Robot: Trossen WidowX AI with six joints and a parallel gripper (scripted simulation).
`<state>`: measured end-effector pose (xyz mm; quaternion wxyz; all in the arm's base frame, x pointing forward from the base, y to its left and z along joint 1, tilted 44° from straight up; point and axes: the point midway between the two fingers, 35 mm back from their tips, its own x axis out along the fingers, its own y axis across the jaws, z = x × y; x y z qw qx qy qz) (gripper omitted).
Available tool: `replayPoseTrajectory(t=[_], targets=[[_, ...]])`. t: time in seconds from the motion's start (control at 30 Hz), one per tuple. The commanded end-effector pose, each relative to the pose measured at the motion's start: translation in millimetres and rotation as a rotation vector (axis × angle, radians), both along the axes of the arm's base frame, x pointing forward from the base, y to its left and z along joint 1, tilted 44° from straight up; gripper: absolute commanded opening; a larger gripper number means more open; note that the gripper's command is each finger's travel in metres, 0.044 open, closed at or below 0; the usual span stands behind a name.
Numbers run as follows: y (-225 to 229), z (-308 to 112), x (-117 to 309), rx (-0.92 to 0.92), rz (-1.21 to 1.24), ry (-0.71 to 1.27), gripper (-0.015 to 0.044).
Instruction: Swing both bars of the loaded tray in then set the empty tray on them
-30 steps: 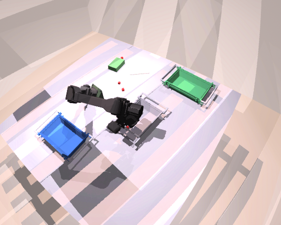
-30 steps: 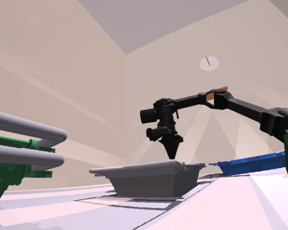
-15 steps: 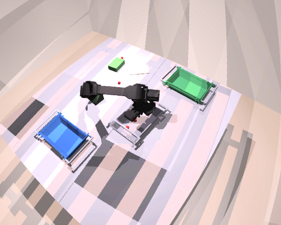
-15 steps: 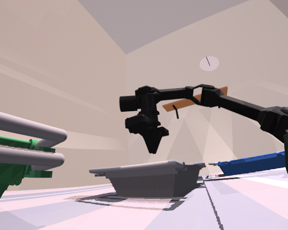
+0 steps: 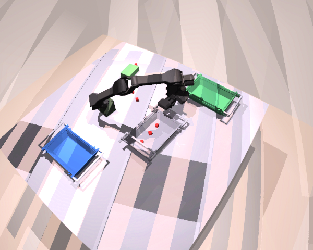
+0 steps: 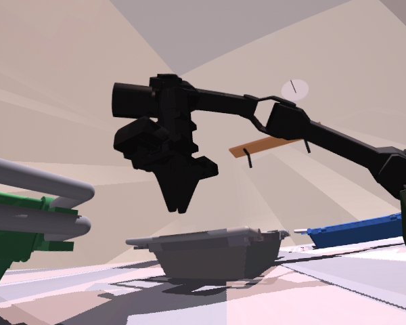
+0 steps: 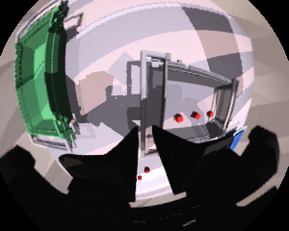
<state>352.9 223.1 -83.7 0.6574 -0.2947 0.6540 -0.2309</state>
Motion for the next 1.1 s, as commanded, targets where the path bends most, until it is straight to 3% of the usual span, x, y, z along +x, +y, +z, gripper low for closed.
replayPoseTrajectory(t=[0.0,0.83,1.07], targets=[[-1,0,5,0.013,-0.022,-0.016,0.0088],[-41,-42,8,0.011,-0.022,-0.018,0.0088],[-39,-34,8,0.011,-0.022,-0.017,0.0088]])
